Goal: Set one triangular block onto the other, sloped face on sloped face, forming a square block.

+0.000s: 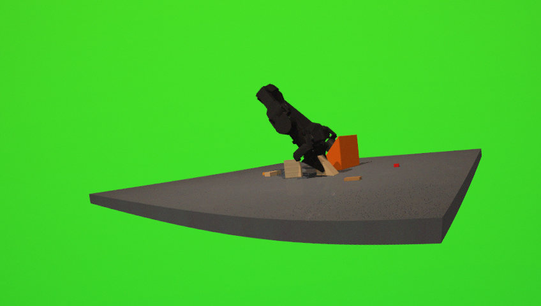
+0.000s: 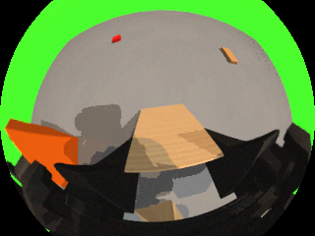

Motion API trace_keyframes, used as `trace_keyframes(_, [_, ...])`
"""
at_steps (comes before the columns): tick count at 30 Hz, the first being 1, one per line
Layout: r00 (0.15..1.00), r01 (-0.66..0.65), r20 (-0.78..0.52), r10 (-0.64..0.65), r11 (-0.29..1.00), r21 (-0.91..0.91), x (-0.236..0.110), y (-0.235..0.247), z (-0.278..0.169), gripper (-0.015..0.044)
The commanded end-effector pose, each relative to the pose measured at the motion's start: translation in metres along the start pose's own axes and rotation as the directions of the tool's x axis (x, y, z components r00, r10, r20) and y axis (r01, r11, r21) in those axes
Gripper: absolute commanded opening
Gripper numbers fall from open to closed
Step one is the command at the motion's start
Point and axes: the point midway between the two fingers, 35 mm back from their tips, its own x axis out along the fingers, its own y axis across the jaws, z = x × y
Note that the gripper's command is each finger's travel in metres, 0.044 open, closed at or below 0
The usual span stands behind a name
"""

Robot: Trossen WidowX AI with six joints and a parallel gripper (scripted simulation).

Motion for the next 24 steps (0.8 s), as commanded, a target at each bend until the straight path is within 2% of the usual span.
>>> trace_keyframes(1, [0.994,0.002,-0.108,-0.002,1.000,-0.005,-0.002,-0.001,0.009,0.0000])
trace_keyframes(12, [0.925,0.003,-0.380,-0.005,1.000,-0.006,-0.003,0.000,0.030,0.0000])
trace_keyframes(24, [0.763,0.005,-0.647,-0.008,1.000,-0.006,0.002,0.000,0.052,0.0000])
